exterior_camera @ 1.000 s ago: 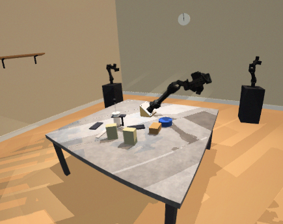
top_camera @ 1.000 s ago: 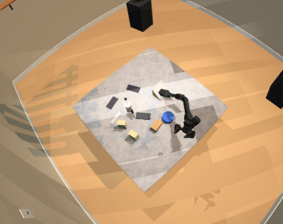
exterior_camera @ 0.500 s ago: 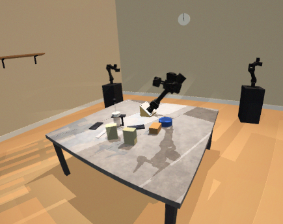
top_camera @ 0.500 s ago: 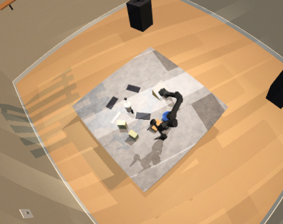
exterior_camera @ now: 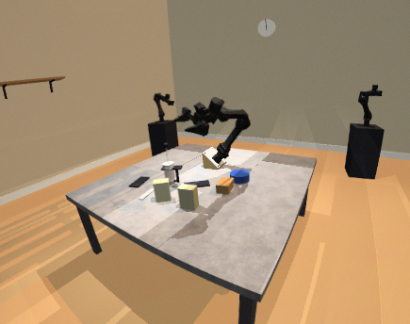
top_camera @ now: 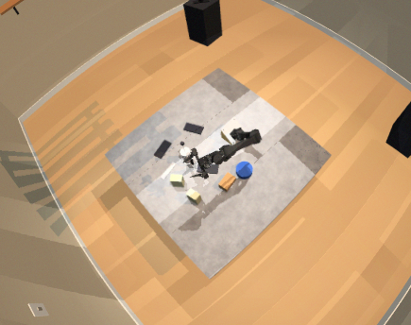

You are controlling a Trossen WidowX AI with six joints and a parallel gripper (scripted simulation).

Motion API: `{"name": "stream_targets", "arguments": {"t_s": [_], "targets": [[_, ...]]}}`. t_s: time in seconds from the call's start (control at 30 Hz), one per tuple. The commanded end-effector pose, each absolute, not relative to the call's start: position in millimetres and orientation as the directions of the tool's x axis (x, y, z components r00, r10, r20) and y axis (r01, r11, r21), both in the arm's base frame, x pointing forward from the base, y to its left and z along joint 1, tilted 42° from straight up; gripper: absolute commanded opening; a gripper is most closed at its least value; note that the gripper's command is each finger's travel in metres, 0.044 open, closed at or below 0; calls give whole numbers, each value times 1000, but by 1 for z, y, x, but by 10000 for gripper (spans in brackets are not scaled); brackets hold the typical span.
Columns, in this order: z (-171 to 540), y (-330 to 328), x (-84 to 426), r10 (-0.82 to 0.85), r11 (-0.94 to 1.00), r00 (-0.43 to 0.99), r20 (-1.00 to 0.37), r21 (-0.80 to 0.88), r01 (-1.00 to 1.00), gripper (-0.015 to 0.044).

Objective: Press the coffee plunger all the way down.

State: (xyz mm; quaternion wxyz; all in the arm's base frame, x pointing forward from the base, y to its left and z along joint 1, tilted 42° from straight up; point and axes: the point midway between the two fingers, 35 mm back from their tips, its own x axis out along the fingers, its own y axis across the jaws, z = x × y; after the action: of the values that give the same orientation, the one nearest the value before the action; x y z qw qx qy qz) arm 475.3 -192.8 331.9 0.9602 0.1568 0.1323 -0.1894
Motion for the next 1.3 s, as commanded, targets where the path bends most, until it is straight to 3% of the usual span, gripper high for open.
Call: {"name": "stream_targets", "arguments": {"t_s": [0.0, 0.27, 0.5, 0.87, 1.27], "targets": [[279, -233, 447, -266, 874, 855, -444, 262, 408, 440], [193, -290, 370, -109, 811, 799, -592, 412, 416, 440], [146, -310, 294, 29, 682, 816, -577, 608, 406, 440], [101, -270, 296, 34, 679, 819, -573, 614, 402, 440], [96, -269, 305, 36, 680, 820, -571, 615, 399, 440]]}}
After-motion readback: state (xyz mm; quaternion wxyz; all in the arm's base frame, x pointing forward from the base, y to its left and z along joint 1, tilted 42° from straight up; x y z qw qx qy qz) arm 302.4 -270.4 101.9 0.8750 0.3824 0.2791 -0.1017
